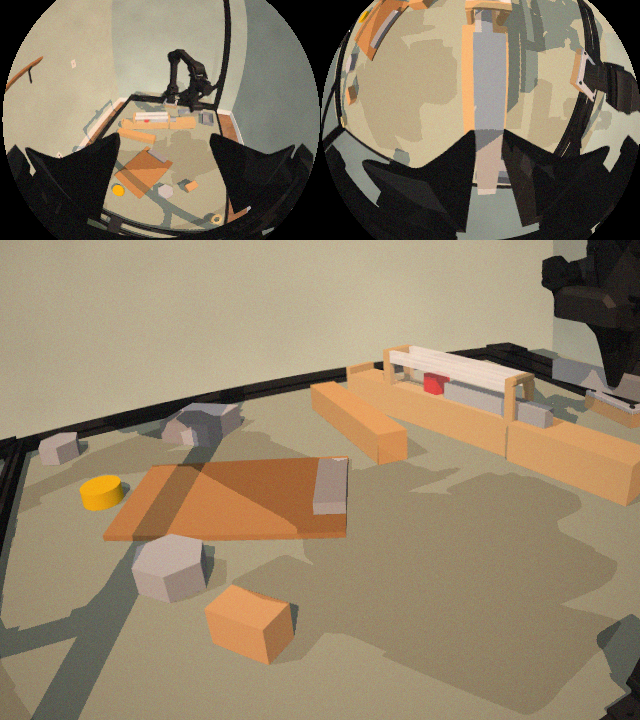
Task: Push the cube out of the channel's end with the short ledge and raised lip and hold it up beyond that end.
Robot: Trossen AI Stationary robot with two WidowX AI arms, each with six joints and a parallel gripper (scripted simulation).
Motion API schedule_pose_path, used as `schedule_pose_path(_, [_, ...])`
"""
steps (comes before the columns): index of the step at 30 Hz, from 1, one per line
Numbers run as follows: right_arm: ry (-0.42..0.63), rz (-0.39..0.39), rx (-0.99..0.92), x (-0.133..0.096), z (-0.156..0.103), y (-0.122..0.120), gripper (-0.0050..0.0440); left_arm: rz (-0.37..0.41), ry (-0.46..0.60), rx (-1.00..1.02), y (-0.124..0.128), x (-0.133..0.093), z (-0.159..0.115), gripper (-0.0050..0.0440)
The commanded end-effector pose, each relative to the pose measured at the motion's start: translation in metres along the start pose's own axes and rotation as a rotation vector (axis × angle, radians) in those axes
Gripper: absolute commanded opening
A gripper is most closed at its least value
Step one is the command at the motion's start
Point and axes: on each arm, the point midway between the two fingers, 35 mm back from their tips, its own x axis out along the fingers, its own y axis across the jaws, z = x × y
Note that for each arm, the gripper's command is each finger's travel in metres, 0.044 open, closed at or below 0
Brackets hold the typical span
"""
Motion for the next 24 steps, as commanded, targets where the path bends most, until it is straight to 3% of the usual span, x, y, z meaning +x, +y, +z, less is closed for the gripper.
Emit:
schedule_pose_path(1, [0.002, 0.011, 0.006, -0.002, -0.005, -0.004, 0.0040, 0.000, -0.001, -0.002, 0.000, 0.000, 0.000, 0.0400])
schedule_pose_path(24, [0.002, 0.011, 0.006, 0.029, -0.006, -0.001, 0.0040, 0.000, -0.001, -0.002, 0.000, 0.000, 0.000, 0.0400])
